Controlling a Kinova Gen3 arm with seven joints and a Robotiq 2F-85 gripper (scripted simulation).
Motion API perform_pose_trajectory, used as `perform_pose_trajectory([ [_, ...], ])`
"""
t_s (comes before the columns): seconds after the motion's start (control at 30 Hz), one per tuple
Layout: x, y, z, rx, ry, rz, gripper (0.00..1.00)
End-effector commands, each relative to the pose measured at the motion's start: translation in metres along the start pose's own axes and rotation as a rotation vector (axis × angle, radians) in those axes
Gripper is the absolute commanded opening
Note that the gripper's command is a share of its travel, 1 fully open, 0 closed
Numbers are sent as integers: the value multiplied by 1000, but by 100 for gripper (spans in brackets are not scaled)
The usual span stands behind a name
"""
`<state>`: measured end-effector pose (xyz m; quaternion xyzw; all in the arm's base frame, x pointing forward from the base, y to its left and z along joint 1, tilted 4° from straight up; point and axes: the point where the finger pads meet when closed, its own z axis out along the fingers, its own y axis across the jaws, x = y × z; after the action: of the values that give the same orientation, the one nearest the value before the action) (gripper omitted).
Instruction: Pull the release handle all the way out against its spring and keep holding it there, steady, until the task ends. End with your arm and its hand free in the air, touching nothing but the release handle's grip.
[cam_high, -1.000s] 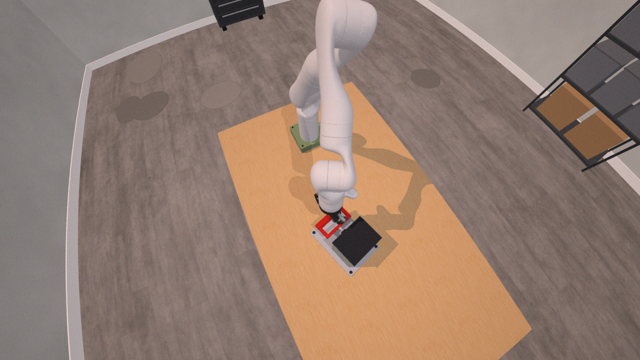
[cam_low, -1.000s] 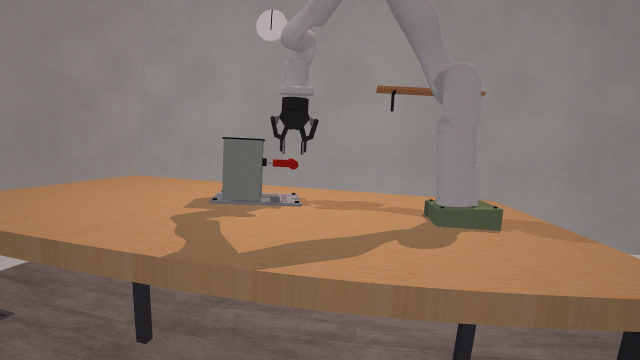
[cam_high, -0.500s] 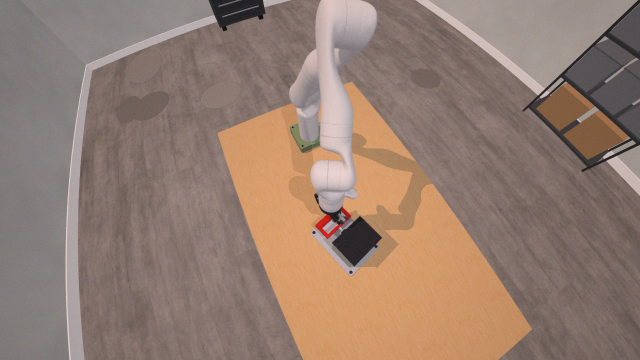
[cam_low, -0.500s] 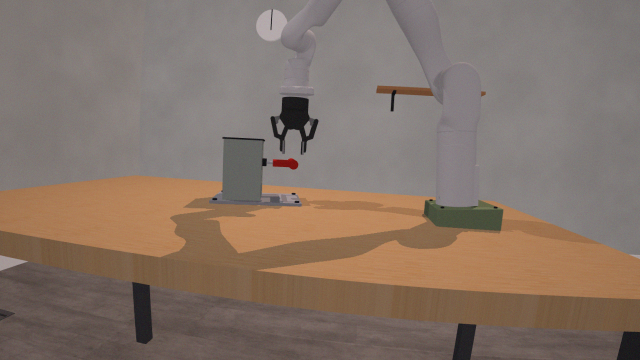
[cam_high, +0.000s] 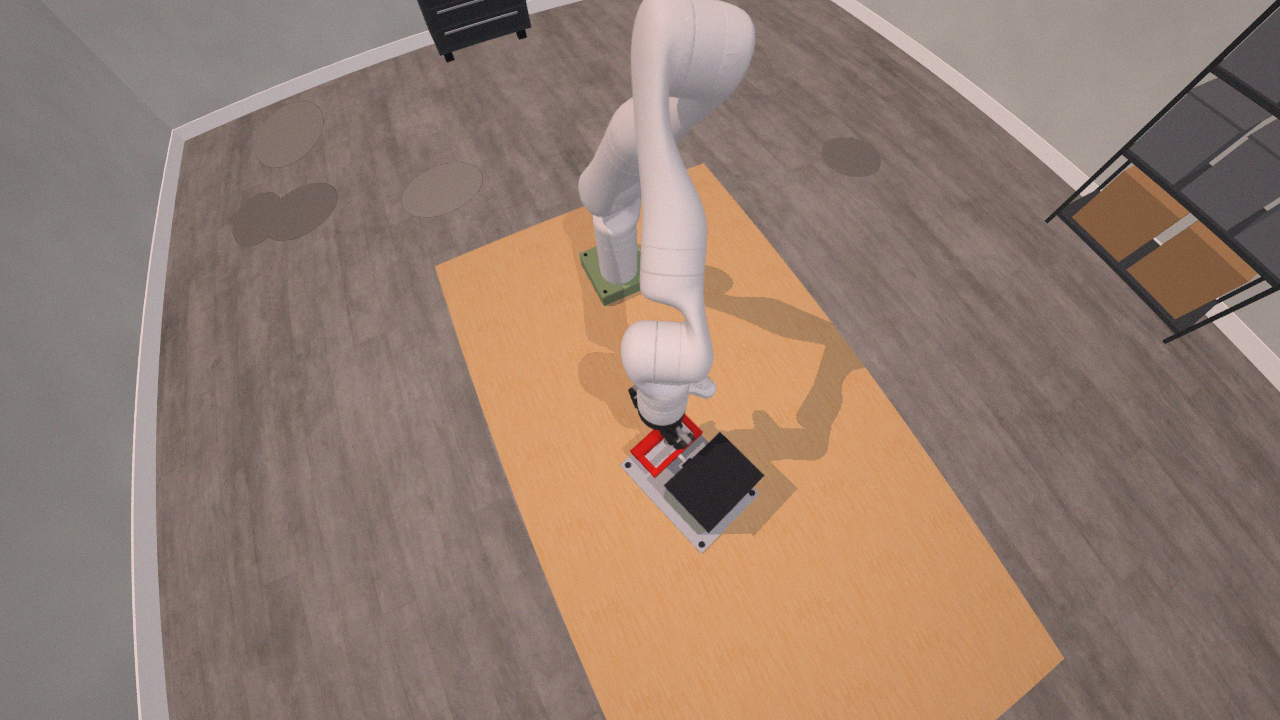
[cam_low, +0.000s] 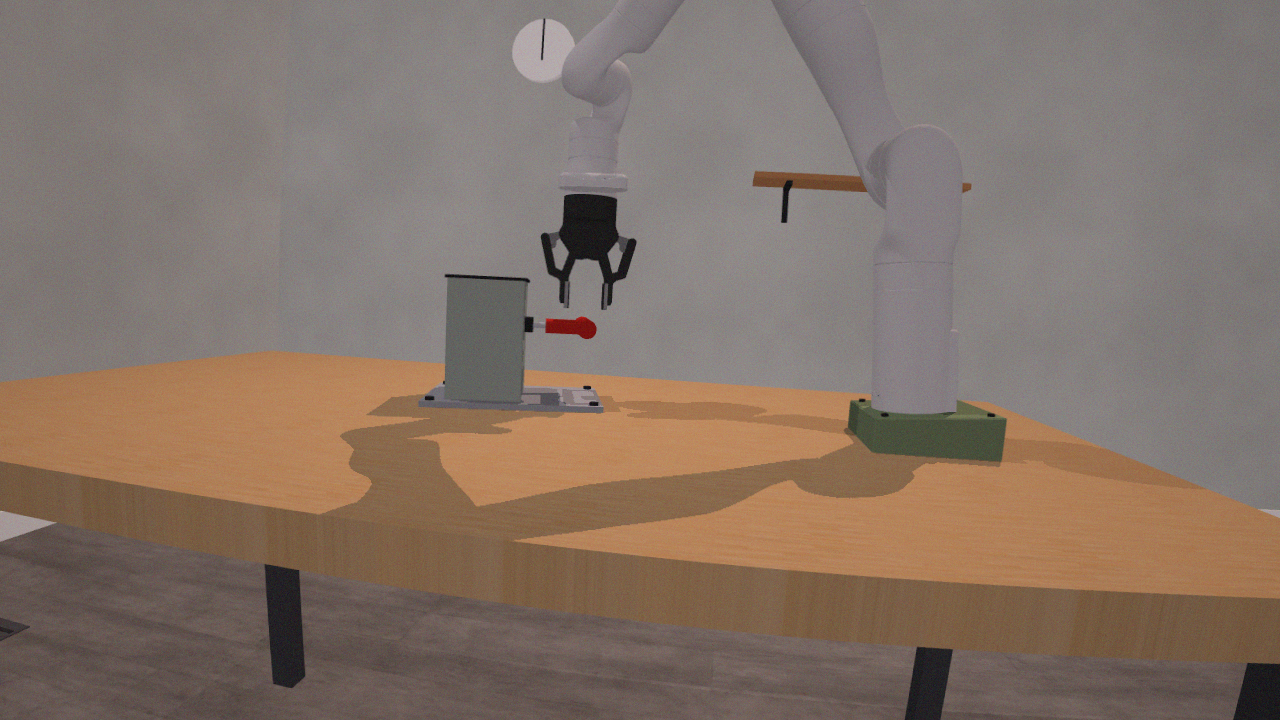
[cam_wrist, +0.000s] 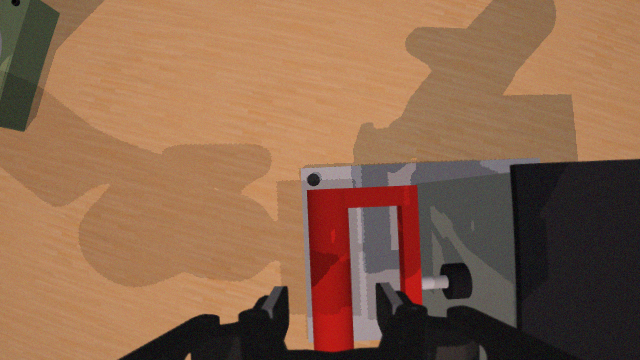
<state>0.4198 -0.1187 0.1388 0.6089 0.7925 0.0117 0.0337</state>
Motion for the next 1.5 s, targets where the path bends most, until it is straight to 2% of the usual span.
perform_pose_trajectory([
  [0.0,2,1,4,-1,0,0,52],
  [0.47,2,1,15,0,1,0,52],
  [0.93,3,0,36,2,2,-5,52],
  [1.47,3,1,47,-2,4,-6,52],
])
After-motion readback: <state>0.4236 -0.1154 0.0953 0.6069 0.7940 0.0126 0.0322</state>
